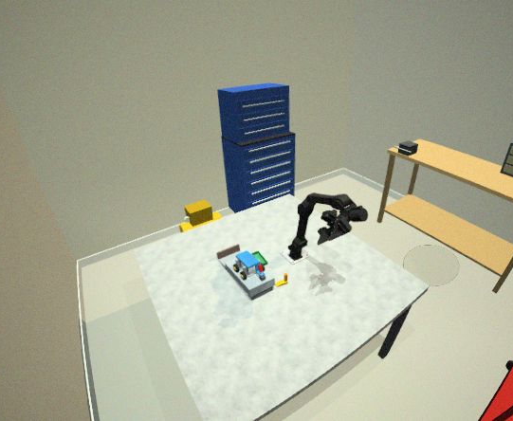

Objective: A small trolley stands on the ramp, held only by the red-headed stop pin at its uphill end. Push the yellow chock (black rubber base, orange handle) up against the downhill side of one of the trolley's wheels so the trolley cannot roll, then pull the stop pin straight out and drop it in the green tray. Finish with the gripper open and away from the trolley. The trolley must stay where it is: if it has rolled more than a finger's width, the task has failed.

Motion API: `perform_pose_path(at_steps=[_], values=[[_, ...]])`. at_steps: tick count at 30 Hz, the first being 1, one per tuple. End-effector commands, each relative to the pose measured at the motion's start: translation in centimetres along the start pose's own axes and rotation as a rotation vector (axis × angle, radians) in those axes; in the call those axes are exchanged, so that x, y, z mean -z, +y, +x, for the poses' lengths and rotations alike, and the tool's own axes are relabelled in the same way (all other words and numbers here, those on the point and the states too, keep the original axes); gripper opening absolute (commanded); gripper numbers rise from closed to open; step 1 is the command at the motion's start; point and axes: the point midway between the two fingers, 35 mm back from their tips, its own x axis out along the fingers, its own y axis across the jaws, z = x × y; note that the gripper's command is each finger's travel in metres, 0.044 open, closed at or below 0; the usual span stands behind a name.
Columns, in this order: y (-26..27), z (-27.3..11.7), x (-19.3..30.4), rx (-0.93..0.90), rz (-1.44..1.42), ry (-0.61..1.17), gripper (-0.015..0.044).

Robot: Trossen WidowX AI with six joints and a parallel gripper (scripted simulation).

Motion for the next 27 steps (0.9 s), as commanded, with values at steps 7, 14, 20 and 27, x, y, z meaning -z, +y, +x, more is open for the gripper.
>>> perform_pose_path(at_steps=[7,14,20,27], values=[[-3.8,3.7,0.4,0.159,0.047,0.058,0.0216],[-9.4,7.3,0.5,0.381,0.143,0.119,0.0190],[-14.6,9.2,0.4,0.584,0.258,0.160,0.0190],[-20.5,10.0,0.2,0.827,0.429,0.193,0.0190]])
